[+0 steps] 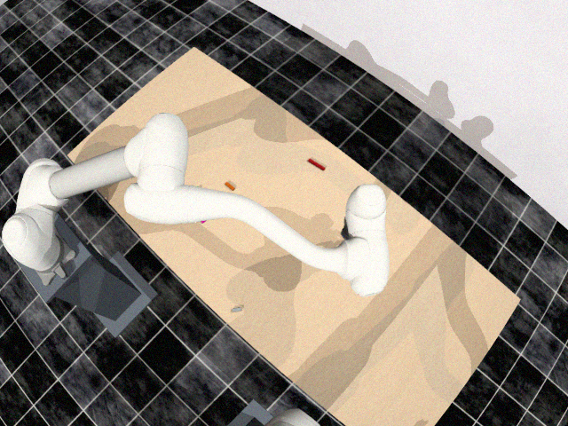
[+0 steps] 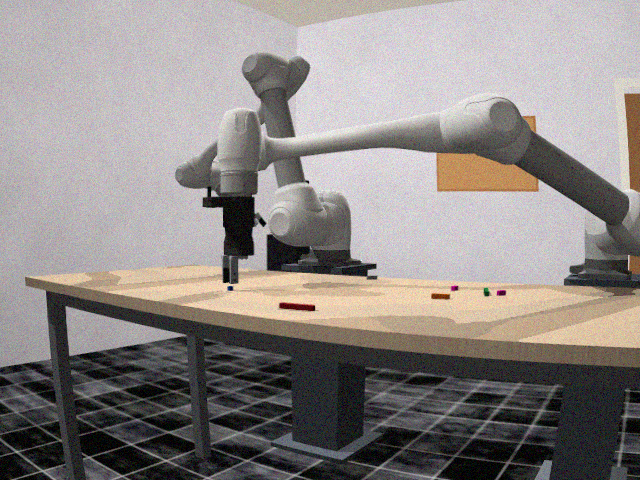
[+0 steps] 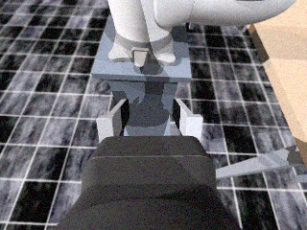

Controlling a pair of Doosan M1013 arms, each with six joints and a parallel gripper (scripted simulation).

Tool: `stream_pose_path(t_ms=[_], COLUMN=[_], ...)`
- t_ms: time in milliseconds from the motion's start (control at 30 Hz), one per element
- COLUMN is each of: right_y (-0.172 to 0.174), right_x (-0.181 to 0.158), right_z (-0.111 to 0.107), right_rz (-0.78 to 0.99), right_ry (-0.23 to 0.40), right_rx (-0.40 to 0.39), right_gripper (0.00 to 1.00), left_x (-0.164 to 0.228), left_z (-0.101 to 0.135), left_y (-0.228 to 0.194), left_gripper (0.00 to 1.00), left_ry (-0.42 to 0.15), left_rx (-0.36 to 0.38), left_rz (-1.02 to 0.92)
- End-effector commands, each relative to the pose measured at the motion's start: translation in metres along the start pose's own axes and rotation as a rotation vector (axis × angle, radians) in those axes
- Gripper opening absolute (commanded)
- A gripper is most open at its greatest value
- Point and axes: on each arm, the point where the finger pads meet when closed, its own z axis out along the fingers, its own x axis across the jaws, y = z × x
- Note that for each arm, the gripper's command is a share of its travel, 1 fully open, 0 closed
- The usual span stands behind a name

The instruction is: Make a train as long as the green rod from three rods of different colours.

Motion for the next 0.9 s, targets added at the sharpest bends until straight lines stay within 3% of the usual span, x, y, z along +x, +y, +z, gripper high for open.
stream_pose_path(t_ms=[0,867], right_y=[-0.0003,-0.0003], right_x=[0.0021,0.0021], right_z=[0.0,0.0], right_rz=[-0.001,-0.001], right_ry=[0.011,0.011], right_rx=[-0.007,-0.007], right_gripper=[1.0,1.0], left_x=[0.0039,0.0044], left_z=[0.0056,0.015], left_y=[0.0012,0.0004], left_gripper=[0.54,0.54], left_ry=[0.002,0.003], left_rx=[0.003,0.005], left_rz=[0.003,0.003])
